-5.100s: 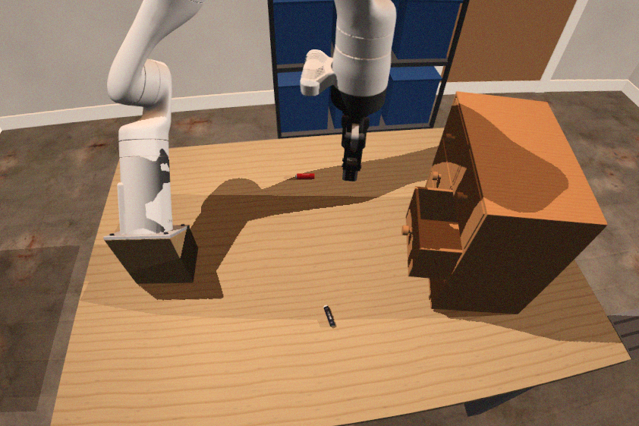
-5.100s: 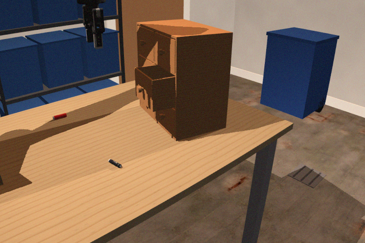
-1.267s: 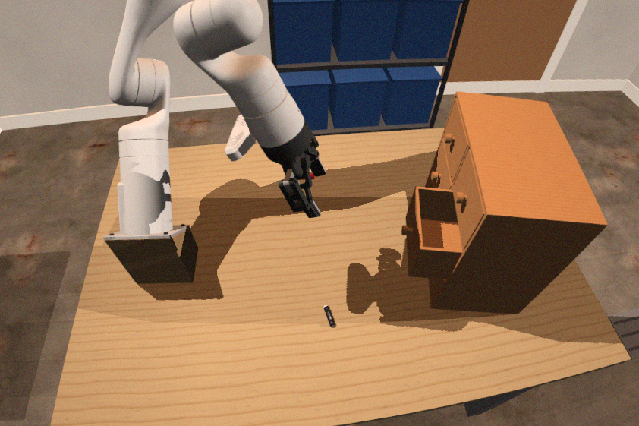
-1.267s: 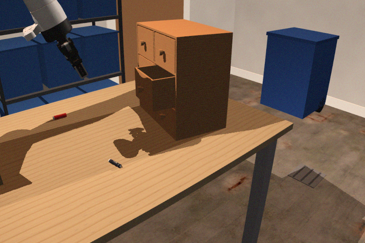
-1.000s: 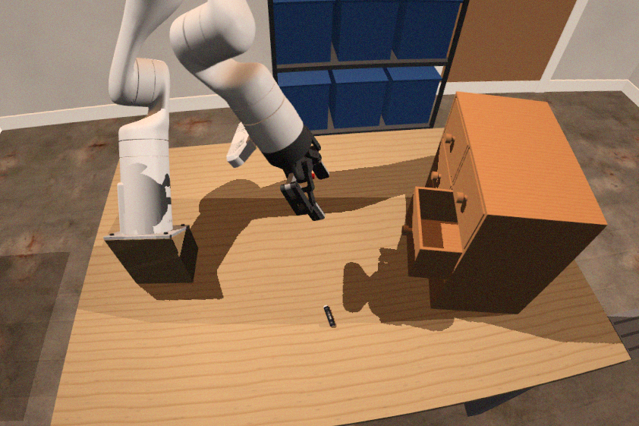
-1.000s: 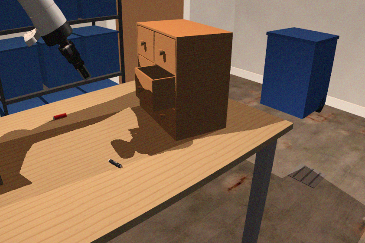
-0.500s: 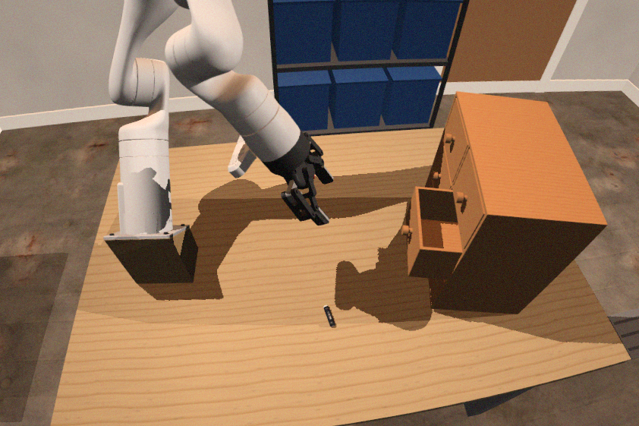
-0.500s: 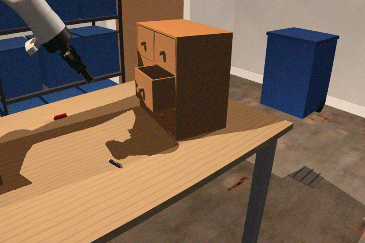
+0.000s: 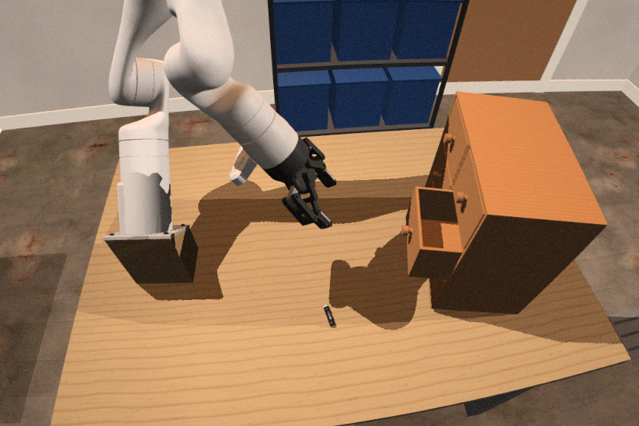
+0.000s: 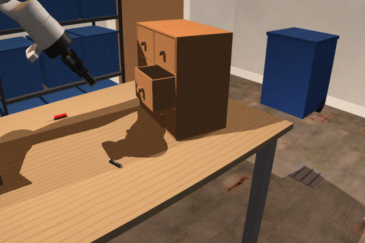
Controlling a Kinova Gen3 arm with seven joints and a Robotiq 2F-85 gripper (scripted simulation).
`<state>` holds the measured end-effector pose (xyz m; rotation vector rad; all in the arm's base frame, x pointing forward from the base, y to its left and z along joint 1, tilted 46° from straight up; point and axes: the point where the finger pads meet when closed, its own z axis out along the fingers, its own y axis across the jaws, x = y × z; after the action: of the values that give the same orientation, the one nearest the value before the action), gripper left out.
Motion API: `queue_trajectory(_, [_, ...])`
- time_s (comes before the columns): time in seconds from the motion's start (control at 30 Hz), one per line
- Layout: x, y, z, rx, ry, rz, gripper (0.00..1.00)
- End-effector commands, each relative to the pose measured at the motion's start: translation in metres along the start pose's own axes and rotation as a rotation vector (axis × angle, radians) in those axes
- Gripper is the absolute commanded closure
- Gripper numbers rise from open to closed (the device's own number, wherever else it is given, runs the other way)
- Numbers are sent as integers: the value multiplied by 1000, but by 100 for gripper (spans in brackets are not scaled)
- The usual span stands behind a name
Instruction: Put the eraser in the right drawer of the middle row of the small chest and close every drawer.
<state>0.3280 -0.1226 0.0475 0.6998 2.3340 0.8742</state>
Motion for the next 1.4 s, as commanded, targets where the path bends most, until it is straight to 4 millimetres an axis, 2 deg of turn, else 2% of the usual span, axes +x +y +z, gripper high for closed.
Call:
queue_trajectory(0.0, [3, 0, 2, -4, -5, 8, 0])
queue_trajectory(1.37, [2, 0, 24, -3, -140, 9, 0])
